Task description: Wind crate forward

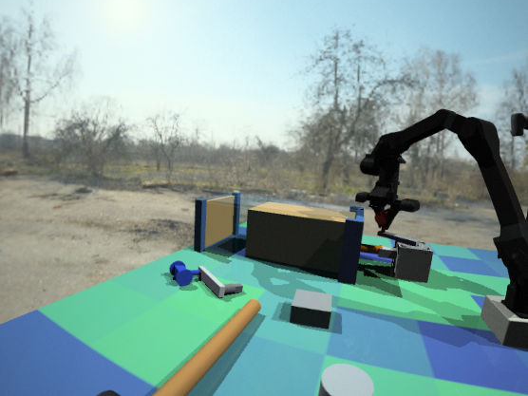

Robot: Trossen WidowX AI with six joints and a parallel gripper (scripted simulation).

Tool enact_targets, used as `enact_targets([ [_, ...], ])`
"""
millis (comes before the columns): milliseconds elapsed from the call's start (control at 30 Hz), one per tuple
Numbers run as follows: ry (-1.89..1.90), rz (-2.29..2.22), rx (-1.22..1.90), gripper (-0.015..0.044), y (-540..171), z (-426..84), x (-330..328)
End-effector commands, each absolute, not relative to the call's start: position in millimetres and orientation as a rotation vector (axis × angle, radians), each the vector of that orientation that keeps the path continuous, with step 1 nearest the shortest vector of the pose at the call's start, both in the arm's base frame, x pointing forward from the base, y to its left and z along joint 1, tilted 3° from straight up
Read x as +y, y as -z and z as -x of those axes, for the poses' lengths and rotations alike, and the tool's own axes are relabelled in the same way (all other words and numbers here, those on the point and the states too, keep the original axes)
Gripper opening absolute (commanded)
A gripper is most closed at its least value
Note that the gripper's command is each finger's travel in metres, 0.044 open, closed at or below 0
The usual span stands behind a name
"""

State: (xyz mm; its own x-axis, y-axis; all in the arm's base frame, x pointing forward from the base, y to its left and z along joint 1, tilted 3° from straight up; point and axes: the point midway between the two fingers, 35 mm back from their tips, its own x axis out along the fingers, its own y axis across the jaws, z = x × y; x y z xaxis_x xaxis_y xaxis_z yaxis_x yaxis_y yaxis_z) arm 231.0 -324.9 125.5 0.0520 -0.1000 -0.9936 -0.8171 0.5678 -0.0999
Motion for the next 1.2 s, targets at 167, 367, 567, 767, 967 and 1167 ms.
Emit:
enact_targets([
  [167,-0.721,0.838,1.382,0.0000,-125.6,-245.6,-299.9],
  [367,-0.721,0.838,1.381,0.0000,-125.5,-246.2,-298.0],
  [567,-0.721,0.838,1.381,0.0000,-125.5,-246.2,-298.0],
  [767,-0.721,0.838,1.381,0.0000,-125.5,-246.2,-298.0],
  [967,-0.721,0.838,1.381,0.0000,-125.5,-246.2,-298.0],
  [1167,-0.721,0.838,1.381,0.0000,-125.4,-246.9,-296.1],
])
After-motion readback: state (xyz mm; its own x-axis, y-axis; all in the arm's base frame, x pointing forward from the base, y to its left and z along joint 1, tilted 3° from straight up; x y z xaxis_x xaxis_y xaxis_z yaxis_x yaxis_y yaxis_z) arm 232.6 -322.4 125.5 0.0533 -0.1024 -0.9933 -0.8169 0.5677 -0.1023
